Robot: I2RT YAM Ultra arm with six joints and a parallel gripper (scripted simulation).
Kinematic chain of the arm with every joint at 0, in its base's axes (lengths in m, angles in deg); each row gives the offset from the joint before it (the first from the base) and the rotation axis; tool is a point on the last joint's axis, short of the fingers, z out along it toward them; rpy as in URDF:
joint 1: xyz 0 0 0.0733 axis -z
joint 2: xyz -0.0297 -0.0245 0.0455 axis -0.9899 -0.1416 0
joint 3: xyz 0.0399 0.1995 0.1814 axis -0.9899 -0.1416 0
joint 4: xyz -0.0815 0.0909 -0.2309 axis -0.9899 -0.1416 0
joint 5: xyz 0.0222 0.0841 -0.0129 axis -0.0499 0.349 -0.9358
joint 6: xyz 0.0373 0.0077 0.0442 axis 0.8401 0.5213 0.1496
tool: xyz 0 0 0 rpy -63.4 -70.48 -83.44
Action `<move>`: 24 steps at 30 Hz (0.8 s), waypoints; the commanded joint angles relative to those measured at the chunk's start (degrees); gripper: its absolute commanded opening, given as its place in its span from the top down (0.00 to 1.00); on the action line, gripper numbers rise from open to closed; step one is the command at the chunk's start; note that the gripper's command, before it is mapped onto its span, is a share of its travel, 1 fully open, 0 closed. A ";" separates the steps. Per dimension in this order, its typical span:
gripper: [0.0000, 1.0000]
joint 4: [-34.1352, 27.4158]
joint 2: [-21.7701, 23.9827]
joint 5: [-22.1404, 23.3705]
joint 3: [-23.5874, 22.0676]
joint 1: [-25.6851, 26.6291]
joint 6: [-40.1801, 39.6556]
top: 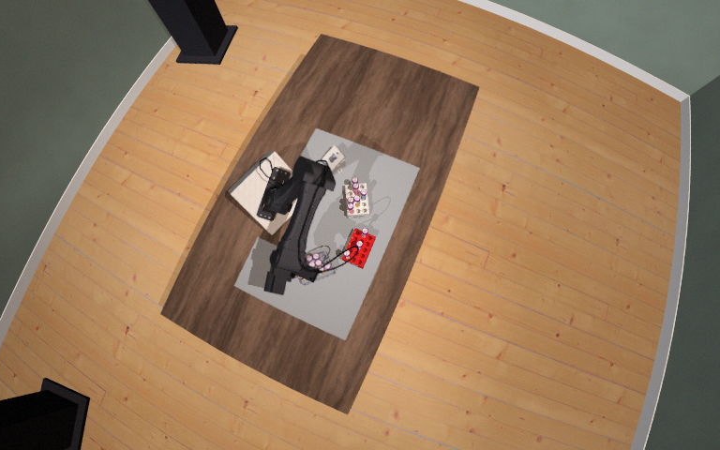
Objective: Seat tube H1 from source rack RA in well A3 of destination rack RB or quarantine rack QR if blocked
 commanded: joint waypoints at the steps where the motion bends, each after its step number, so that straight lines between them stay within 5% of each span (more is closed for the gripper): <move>1: 1.00 1.13 2.08 0.11 -0.43 -0.64 1.03; 24: 1.00 3.25 2.12 -0.40 -1.50 -1.29 2.68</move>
